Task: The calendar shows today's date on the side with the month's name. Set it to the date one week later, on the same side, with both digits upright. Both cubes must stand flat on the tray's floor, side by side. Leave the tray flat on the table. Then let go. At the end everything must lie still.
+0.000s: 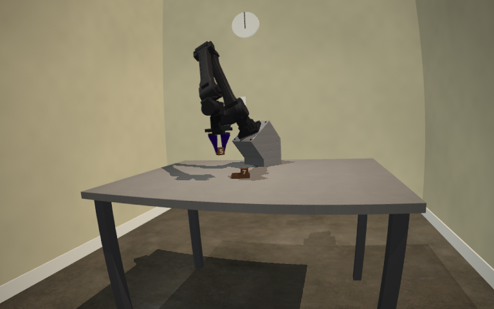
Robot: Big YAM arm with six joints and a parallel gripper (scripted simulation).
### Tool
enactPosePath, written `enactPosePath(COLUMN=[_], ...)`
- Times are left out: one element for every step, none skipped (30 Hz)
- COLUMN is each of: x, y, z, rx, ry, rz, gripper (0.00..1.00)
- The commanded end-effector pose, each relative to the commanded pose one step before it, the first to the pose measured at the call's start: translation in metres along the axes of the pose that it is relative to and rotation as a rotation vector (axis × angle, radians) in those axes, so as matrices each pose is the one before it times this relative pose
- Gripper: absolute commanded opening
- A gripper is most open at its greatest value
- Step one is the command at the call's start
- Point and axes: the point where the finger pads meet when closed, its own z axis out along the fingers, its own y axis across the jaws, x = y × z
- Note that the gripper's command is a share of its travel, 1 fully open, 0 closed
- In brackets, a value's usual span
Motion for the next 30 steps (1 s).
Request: enactPosePath(x=[-0.01608, 0.00026, 0.0001, 0.00149, 0.00097, 0.00013, 0.00154, 0.00051, -0.00048, -0.00042, -0.00005, 0.00187, 0.00022, 0.0, 0.0, -0.00124, 0.00014, 0.00032, 0.0, 0.0, 0.0, 0.0, 0.0, 0.0, 0.0, -0.00001, 0.0, -0.00003, -0.0002, 0.00053], y=[-0.03209, -0.00179, -0.00082, -0.0019, -0.00134, -0.0002, -0.00325, -0.0012, -0.00304, -0.00228, -0.00024, -0.00236, -0.00093, 0.0, 0.0, 0.0065, -0.00104, -0.00063, 0.0, 0.0, 0.0, 0.0, 0.0, 0.0, 0.00001, 0.00002, 0.00001, -0.00002, -0.00015, -0.00031], z=[-0.01719, 0.00002, 0.00001, 0.00154, 0.00104, 0.00015, -0.00026, -0.0001, -0.00132, -0.001, -0.0001, 0.00066, 0.00137, 0.0, 0.0, 0.00215, -0.00036, 0.00009, 0.0, 0.0, 0.0, 0.0, 0.0, 0.0, 0.0, 0.0, 0.0, 0.00012, 0.00078, 0.00146], rx=[0.05144, 0.00176, 0.0008, -0.00109, -0.00064, -0.00008, 0.00172, 0.00065, 0.00414, 0.00306, 0.00031, 0.0019, -0.0014, 0.0, 0.0, -0.01003, 0.00076, 0.00089, 0.0, 0.00001, 0.0, 0.0, 0.0, 0.0, -0.00004, -0.00011, -0.00007, 0.00004, 0.00044, 0.00022], ry=[-0.05649, -0.00157, -0.00073, 0.00465, 0.00316, 0.00045, 0.00133, 0.00045, -0.00672, -0.00512, -0.00053, 0.00649, 0.00186, 0.0, 0.0, 0.00428, -0.00093, 0.00087, -0.00001, -0.00001, 0.0, 0.0, 0.0, 0.0, -0.00001, -0.00003, -0.00002, 0.0, 0.00002, 0.00317], rz=[0.18043, 0.02579, 0.01172, 0.04353, 0.02964, 0.00424, 0.04968, 0.01797, 0.03279, 0.02458, 0.00254, 0.03759, 0.02564, 0.0, 0.0, -0.00652, 0.008, 0.00241, -0.00001, 0.00001, 0.0, 0.0, 0.0, 0.0, 0.0, 0.0, 0.0, 0.00015, 0.00101, 0.00073], gripper=[0.26, 0.26, 0.26, 0.26, 0.26, 0.26, 0.26, 0.26, 0.26, 0.26, 0.26, 0.26, 0.26, 0.26, 0.26, 0.26, 0.26, 0.26, 0.26, 0.26, 0.26, 0.26, 0.26, 0.26, 0.26, 0.26, 0.26, 0.26, 0.26, 0.26])
